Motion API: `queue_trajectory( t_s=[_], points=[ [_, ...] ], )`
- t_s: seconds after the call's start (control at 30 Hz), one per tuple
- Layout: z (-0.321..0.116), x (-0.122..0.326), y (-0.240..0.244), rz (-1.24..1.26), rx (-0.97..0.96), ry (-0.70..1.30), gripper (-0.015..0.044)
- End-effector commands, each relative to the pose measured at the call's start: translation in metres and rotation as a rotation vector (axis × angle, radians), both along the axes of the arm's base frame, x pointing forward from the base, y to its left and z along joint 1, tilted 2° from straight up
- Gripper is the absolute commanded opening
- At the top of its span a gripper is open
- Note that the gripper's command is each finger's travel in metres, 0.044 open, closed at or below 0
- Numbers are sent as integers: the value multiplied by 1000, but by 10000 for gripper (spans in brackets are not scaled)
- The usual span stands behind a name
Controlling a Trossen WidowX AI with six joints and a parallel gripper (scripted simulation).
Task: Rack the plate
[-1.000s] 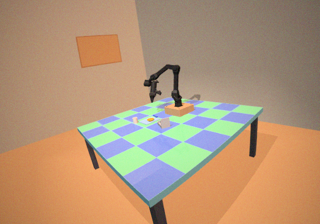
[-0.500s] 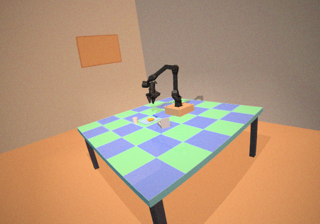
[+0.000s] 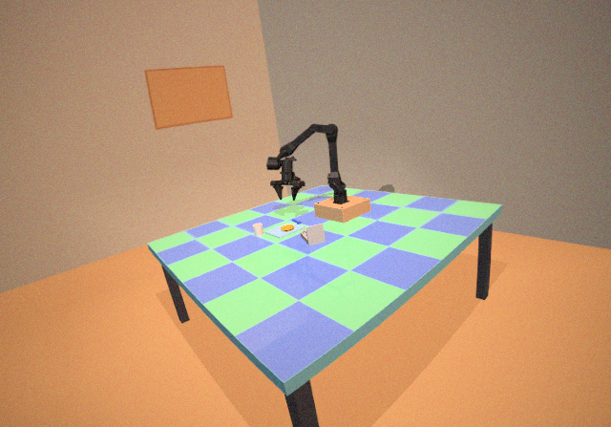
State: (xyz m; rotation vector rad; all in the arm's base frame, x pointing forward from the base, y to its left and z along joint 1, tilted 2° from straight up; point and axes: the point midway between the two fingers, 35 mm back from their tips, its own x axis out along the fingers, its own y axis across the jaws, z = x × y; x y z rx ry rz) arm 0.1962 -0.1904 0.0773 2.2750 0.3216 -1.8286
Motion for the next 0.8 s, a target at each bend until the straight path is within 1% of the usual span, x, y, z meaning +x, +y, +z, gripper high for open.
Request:
queue_trajectory(
  t_s=[0.0,0.77],
  points=[
    [-1,6,1,115,-25,4,400],
    [-15,42,31,887,-143,21,400]
  ],
)
